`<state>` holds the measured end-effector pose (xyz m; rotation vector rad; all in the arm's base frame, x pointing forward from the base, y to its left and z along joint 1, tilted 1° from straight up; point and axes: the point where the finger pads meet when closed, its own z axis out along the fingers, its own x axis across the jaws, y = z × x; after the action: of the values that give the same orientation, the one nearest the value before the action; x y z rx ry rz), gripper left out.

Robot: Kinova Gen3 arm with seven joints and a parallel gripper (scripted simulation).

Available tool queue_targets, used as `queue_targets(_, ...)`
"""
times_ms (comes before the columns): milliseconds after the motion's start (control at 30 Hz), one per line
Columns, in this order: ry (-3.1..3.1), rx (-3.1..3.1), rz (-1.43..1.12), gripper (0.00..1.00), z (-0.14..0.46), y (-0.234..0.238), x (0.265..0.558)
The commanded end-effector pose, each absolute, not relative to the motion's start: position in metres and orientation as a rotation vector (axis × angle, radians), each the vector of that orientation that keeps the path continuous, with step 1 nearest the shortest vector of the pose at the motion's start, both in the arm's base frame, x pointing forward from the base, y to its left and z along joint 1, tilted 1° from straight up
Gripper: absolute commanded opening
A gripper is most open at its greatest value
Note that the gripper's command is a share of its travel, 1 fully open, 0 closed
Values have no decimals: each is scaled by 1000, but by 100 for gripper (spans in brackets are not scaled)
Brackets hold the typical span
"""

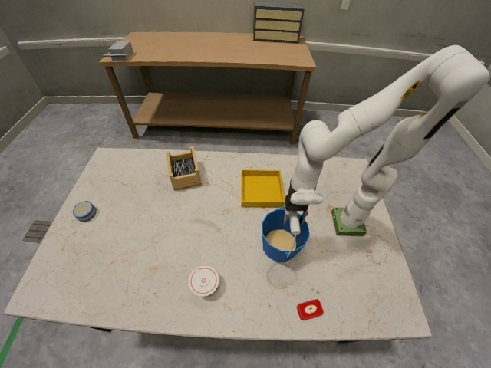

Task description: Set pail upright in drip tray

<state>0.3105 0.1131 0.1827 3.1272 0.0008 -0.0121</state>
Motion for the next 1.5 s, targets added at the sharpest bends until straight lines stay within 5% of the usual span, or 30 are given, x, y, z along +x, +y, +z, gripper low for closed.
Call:
queue_targets(0,1,3128,-10,100,183,113,311)
queue_targets(1133,1,3128,-10,100,183,113,311)
queue_targets(1167,1,3128,-10,0,183,113,311)
queue_targets(1467,1,3128,-10,0,183,113,311)
